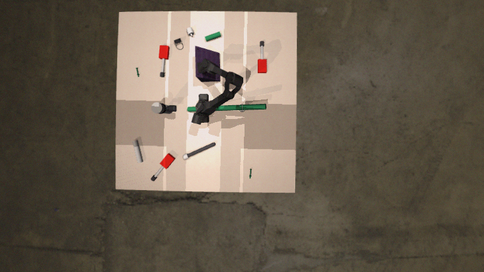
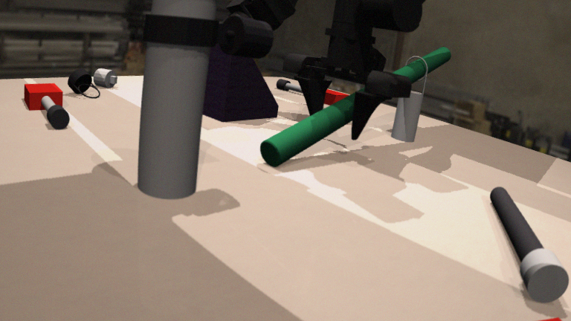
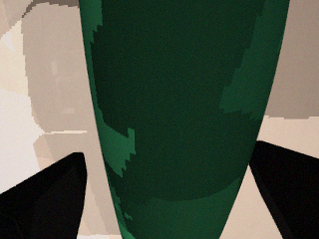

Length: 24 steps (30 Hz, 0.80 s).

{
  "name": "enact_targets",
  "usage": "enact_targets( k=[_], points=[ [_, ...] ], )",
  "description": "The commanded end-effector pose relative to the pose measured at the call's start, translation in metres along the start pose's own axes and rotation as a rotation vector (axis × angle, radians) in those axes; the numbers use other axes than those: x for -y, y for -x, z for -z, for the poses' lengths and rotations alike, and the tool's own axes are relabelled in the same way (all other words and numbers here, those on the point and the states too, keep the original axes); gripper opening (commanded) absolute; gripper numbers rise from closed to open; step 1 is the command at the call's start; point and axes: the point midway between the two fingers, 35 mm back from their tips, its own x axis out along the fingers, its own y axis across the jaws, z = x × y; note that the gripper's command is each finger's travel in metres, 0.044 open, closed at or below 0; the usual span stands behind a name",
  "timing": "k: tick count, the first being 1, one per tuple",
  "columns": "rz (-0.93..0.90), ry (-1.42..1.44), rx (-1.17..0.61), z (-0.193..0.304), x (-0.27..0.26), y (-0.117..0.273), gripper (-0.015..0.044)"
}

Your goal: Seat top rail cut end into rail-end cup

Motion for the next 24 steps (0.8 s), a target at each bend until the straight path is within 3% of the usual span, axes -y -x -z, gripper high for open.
enact_targets(
  k=[1, 4, 10, 14, 24],
  points=[
    [-0.003, -0.009, 0.005, 0.0, -0.001, -0.002, 0.023],
    [-0.003, -0.009, 0.005, 0.0, -0.001, -0.002, 0.0151],
    [-0.003, -0.009, 0.005, 0.0, -0.001, -0.002, 0.0111],
    [-0.003, -0.009, 0.005, 0.0, -0.001, 0.003, 0.0006],
    [0.0, 0.0, -0.122, 0.01, 0.004, 0.034, 0.0]
  ],
)
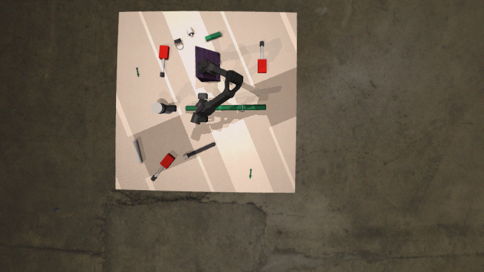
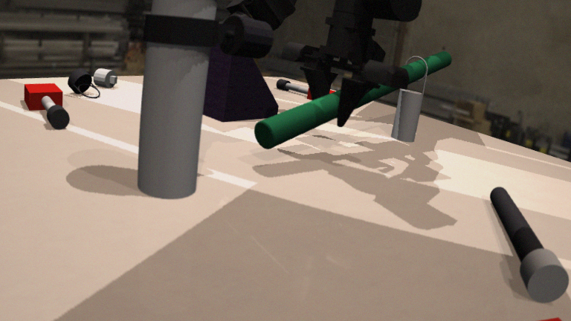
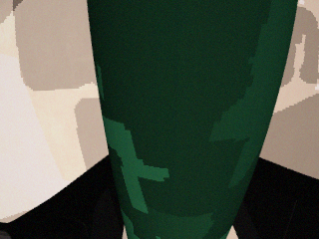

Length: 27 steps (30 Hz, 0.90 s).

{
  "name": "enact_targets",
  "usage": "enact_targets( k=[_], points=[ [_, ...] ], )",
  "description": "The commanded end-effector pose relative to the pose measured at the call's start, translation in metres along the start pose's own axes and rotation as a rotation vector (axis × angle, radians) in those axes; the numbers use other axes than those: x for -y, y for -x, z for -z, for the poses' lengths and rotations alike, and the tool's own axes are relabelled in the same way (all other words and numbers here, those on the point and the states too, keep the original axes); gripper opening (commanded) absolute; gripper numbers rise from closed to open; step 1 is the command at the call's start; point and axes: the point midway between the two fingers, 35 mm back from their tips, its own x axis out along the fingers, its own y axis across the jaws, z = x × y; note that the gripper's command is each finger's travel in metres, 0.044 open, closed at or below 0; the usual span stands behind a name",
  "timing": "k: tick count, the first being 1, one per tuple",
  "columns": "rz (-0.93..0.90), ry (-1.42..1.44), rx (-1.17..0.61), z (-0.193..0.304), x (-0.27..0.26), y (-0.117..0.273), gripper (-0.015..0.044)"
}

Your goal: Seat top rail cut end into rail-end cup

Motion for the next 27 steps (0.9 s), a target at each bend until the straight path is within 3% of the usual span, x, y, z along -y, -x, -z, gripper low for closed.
enact_targets(
  k=[1, 9, 27],
  points=[
    [0.028, 0.015, -0.092, 0.007, 0.008, 0.026, 0.0],
    [0.02, 0.014, -0.271, 0.02, 0.004, 0.073, 0.0],
    [0.009, 0.005, -0.253, 0.018, 0.002, 0.068, 0.0]
  ],
)
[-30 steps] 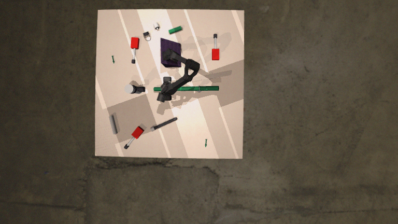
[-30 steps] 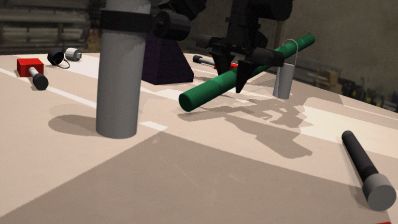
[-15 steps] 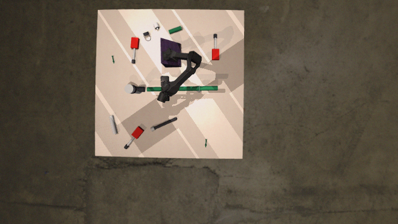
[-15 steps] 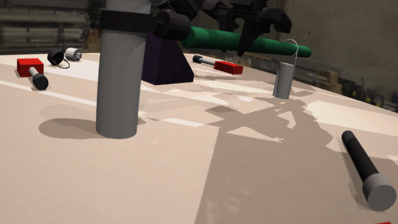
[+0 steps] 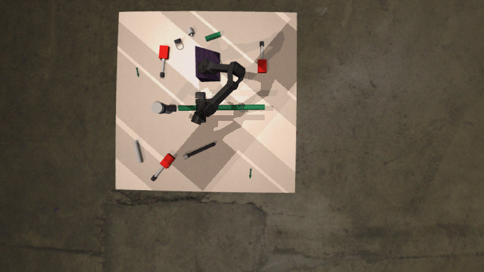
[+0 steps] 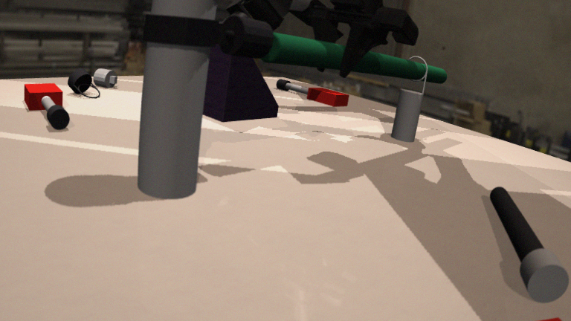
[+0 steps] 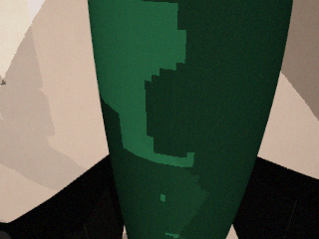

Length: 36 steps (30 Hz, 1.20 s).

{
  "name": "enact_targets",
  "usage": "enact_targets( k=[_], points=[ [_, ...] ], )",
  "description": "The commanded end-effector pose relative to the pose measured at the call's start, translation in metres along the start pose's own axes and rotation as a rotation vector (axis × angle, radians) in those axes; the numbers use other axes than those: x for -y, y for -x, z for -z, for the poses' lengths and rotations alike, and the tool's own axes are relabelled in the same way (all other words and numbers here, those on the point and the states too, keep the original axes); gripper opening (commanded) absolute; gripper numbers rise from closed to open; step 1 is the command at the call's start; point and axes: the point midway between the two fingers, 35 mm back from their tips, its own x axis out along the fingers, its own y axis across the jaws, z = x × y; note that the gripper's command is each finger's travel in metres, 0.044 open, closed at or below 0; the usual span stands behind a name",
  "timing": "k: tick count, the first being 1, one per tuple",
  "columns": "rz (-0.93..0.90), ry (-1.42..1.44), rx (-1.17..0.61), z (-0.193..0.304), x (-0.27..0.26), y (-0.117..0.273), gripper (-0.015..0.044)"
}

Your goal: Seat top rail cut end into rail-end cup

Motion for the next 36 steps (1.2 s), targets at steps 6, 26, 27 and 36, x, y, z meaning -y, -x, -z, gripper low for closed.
enact_targets(
  k=[6, 26, 27, 36],
  points=[
    [0.0, -0.001, 0.001, 0.001, 0.0, 0.001, 0.0],
    [-0.002, 0.002, 0.002, 0.013, 0.004, 0.004, 0.0],
    [-0.003, 0.002, 0.002, 0.014, 0.004, 0.003, 0.0],
    [-0.007, 0.006, 0.006, 0.025, 0.002, -0.002, 0.0]
  ],
)
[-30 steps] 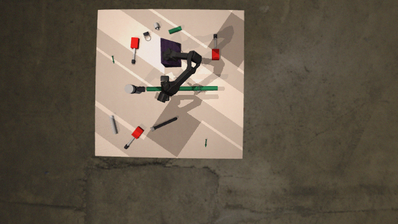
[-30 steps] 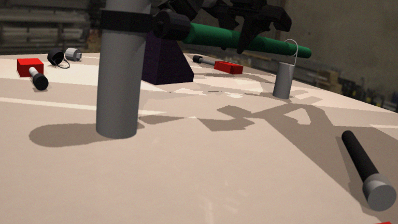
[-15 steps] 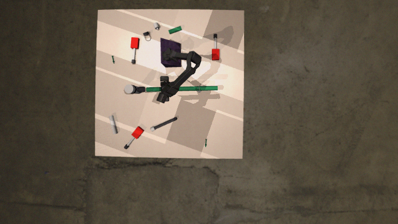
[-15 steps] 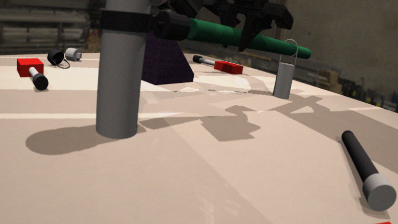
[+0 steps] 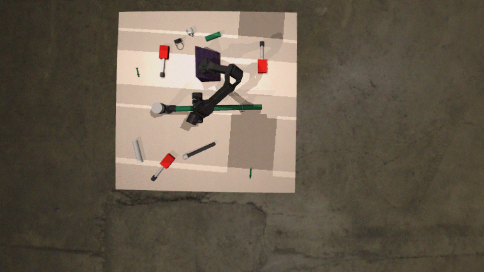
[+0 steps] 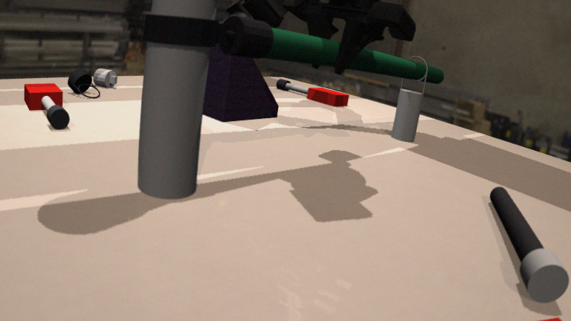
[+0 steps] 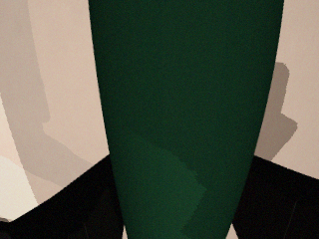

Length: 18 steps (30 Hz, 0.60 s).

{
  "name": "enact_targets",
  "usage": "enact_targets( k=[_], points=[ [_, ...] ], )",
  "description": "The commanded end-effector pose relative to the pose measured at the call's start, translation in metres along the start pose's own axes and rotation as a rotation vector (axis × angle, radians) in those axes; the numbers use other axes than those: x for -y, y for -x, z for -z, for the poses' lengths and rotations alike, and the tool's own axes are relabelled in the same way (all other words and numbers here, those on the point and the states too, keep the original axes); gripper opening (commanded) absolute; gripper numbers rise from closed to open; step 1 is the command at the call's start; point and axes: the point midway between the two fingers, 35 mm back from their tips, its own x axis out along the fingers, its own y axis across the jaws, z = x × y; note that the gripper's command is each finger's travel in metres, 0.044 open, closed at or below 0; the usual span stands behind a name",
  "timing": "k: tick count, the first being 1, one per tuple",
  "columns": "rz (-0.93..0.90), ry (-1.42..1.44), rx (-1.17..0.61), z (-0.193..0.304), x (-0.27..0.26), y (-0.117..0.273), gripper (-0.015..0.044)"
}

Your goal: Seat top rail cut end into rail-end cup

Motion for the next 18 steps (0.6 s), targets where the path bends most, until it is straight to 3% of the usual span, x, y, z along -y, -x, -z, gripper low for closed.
enact_targets(
  k=[1, 18],
  points=[
    [-0.002, -0.001, -0.011, 0.0073, -0.001, -0.001, 0.0],
    [-0.002, -0.001, 0.001, 0.003, -0.0007, -0.0015, 0.0]
  ],
)
